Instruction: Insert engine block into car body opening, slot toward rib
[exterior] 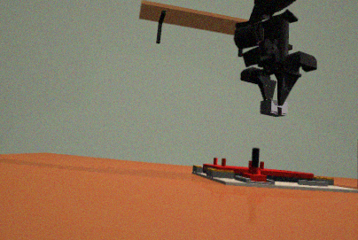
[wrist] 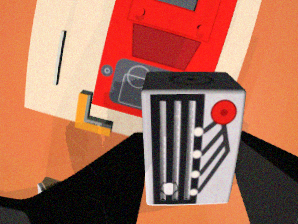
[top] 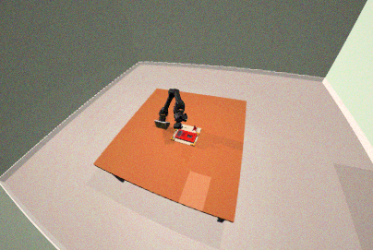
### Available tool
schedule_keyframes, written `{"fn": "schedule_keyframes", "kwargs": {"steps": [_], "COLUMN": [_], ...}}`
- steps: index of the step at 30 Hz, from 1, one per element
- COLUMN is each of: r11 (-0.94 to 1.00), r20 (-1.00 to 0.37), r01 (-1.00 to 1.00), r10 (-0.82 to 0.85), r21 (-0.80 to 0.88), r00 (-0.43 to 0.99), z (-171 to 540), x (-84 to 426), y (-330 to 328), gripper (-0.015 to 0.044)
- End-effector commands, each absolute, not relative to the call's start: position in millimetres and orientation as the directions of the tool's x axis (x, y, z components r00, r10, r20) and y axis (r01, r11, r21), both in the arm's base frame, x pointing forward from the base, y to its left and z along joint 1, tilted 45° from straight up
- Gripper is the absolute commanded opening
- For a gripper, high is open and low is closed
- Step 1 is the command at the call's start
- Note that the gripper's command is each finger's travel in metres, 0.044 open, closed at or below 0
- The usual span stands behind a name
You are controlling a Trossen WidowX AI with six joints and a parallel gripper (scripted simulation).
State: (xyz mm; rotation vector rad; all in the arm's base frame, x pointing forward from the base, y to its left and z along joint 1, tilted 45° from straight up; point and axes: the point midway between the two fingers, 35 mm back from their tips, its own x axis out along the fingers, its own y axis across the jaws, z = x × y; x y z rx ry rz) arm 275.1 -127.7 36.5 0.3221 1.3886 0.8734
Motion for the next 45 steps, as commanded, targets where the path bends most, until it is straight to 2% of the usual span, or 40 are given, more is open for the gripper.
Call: {"fn": "schedule_keyframes", "kwargs": {"steps": [1, 42, 45], "r11": [0.663, 0.712, 0.713], "r20": [-0.719, -0.714, -0.714], "r01": [-0.338, -0.061, -0.042], "r10": [0.692, 0.698, 0.698], "r21": [0.668, 0.700, 0.700], "r00": [-0.064, -0.057, -0.057], "z": [35, -22, -22], "x": [279, 350, 351], "y": [-126, -38, -38], "gripper": [0.0000, 0.0000, 0.0079]}}
